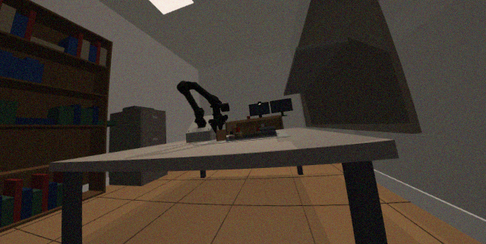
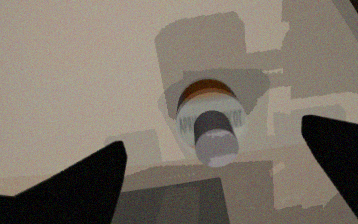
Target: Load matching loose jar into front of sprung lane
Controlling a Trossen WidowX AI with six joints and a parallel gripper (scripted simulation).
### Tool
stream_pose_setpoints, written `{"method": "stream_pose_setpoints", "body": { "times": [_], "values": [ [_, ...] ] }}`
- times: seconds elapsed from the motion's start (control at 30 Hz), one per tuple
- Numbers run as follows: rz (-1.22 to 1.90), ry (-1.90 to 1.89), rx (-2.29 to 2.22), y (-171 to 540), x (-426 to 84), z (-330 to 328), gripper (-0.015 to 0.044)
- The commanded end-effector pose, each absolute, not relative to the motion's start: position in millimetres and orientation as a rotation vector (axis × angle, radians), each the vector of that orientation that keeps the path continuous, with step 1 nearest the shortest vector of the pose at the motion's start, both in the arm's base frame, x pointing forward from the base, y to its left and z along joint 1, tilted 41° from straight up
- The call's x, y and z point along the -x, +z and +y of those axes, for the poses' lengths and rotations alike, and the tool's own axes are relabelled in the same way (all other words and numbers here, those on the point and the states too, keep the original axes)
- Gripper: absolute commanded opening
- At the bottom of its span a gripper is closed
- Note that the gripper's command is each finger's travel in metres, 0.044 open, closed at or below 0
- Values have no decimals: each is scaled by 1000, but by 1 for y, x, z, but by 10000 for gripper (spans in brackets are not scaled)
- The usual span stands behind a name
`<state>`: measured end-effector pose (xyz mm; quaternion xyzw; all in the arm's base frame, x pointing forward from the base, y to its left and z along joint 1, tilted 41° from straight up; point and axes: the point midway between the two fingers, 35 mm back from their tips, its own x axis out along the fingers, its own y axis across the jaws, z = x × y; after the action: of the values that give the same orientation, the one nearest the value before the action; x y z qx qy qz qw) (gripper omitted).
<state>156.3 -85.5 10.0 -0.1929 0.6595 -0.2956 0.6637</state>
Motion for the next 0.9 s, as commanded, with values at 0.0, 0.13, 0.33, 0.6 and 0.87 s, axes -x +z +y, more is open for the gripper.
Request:
{"method": "stream_pose_setpoints", "body": {
  "times": [0.0, 0.13, 0.33, 0.6, 0.87],
  "values": [
    [1495, -670, 442, 5, -155, -90, 440],
    [1495, -670, 442, 0, -155, -94, 440],
    [1495, -670, 442, -7, -154, -100, 440],
    [1494, -672, 444, -13, -153, -106, 414],
    [1494, -672, 444, -13, -153, -106, 204]
  ]
}}
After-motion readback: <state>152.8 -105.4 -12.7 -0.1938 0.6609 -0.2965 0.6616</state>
